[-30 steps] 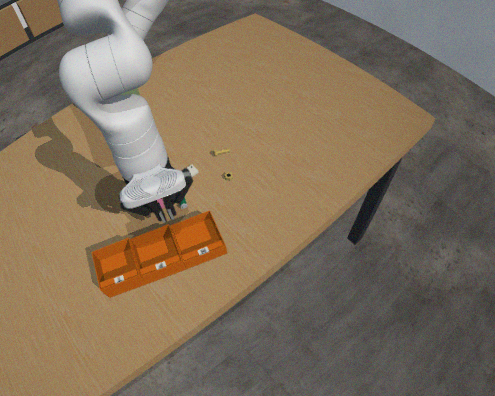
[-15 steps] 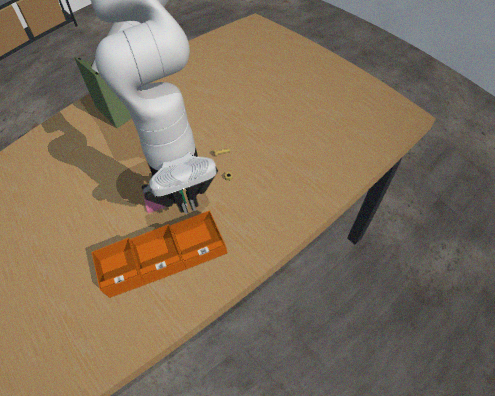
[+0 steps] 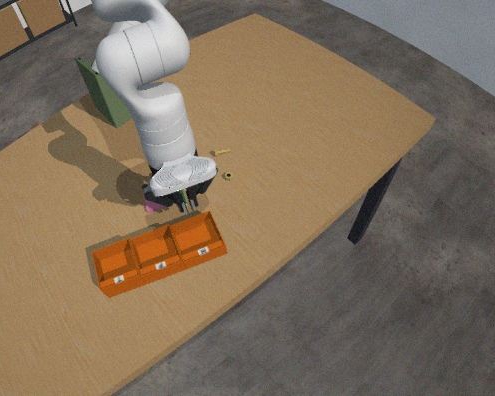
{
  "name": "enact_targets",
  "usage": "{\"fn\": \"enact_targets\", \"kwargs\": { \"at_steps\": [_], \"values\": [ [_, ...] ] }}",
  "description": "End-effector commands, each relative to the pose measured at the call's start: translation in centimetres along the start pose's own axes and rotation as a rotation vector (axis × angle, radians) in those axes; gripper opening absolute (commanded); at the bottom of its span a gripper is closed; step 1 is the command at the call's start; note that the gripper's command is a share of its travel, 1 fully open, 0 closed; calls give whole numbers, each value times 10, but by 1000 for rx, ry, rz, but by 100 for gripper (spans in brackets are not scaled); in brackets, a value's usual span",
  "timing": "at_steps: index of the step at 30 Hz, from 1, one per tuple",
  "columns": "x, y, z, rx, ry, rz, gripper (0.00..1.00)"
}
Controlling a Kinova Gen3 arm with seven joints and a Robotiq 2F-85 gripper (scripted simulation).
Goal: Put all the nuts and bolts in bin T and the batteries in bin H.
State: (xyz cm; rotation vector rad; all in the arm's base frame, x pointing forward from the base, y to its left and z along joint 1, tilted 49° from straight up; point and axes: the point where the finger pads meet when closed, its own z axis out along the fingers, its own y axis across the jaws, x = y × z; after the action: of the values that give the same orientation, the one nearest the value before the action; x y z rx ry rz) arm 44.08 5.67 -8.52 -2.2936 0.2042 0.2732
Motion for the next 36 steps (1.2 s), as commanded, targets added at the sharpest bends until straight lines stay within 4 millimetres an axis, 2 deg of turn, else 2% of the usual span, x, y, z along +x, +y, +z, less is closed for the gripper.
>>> {"fn": "enact_targets", "kwargs": {
  "at_steps": [1, 27, 34, 36],
  "values": [
    [1, 0, -1, -1, 2, 0, 9],
    [1, 0, -1, -1, 2, 0, 9],
    [0, 0, -59, -1, 2, 0, 9],
    [0, 0, -59, -1, 2, 0, 9]
  ]
}}
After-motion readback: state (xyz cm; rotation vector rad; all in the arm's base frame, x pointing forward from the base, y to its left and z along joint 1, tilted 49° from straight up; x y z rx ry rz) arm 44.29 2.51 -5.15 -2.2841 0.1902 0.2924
